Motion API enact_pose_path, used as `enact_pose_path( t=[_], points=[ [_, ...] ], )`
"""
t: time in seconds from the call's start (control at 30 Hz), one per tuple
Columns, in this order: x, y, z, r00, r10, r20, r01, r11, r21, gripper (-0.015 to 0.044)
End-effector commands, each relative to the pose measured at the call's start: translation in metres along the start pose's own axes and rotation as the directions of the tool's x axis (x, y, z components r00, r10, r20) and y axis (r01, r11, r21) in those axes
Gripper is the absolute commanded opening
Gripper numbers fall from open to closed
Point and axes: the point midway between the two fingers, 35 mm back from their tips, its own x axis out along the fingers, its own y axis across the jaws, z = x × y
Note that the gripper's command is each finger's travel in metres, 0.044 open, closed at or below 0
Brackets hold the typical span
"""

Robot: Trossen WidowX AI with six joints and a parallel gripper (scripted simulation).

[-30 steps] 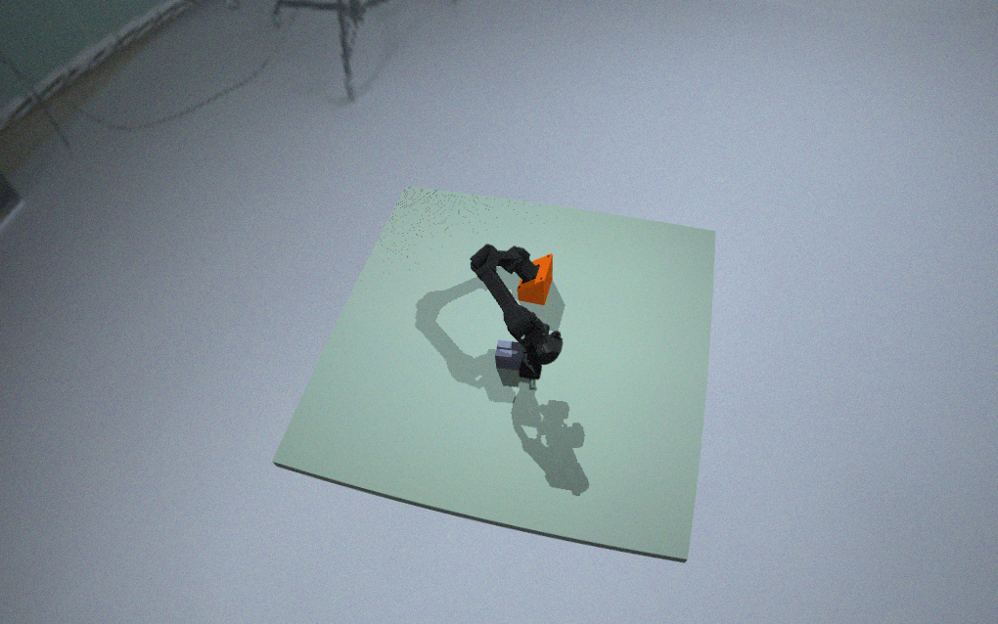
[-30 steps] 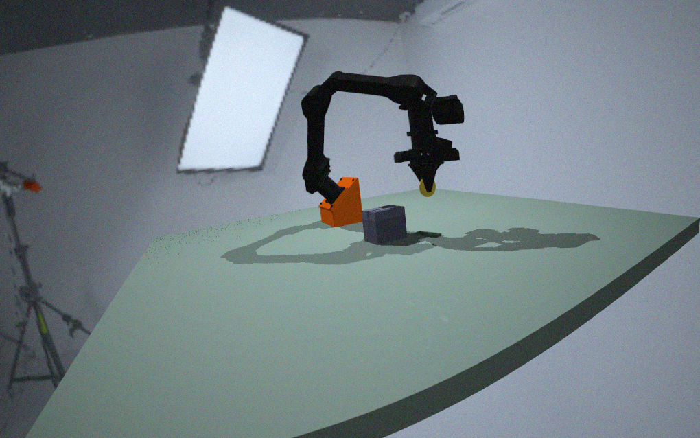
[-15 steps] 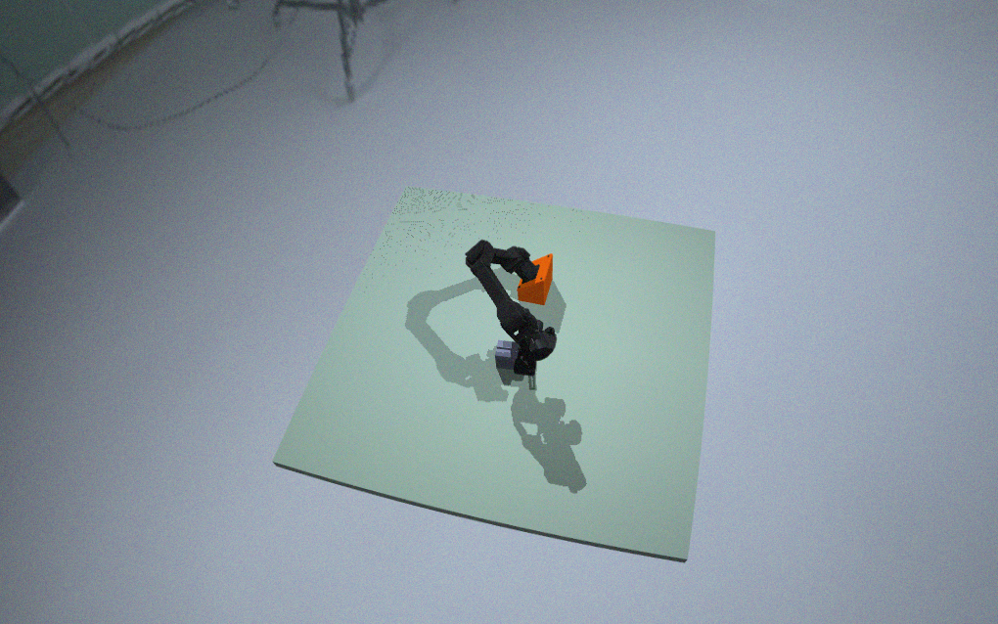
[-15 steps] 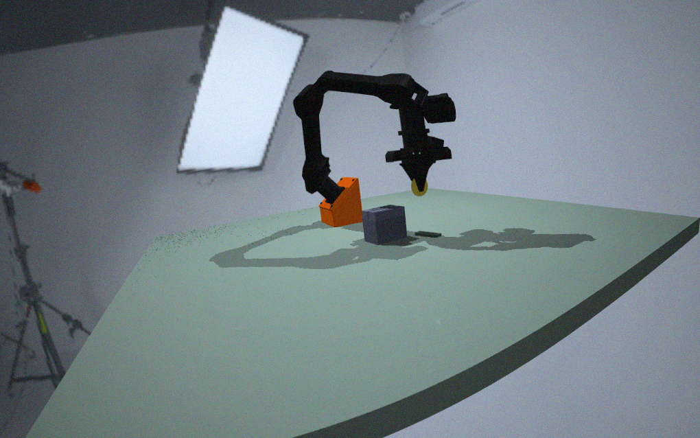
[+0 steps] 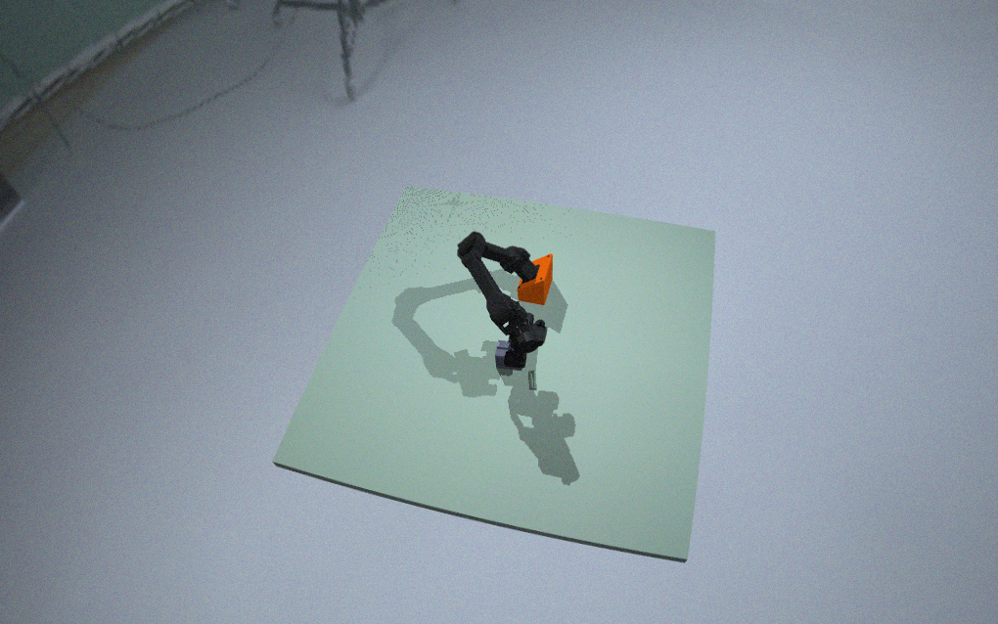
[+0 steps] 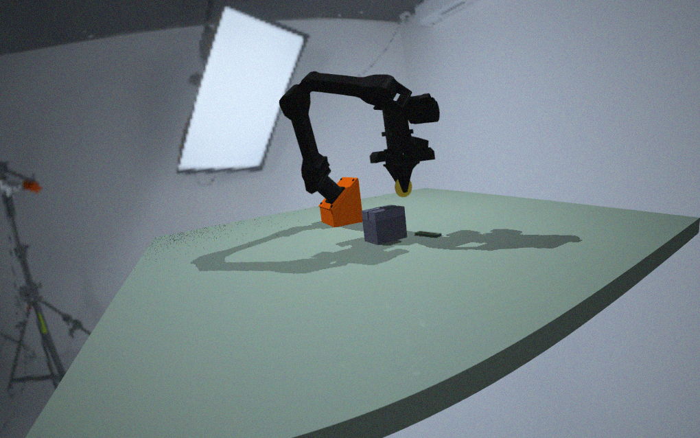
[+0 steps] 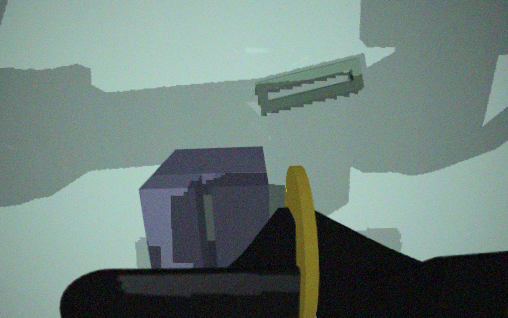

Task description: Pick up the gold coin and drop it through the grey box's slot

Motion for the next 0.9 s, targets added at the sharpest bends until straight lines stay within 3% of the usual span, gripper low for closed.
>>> enact_pose_path(
  t=[0.0, 0.87],
  points=[
    [0.000, 0.009, -0.011, 1.000, -0.003, -0.006, 0.003, 1.000, -0.007, 0.0000],
    [0.003, 0.032, -0.036, 1.000, 0.002, -0.003, -0.002, 1.000, -0.001, 0.0000]
  ],
)
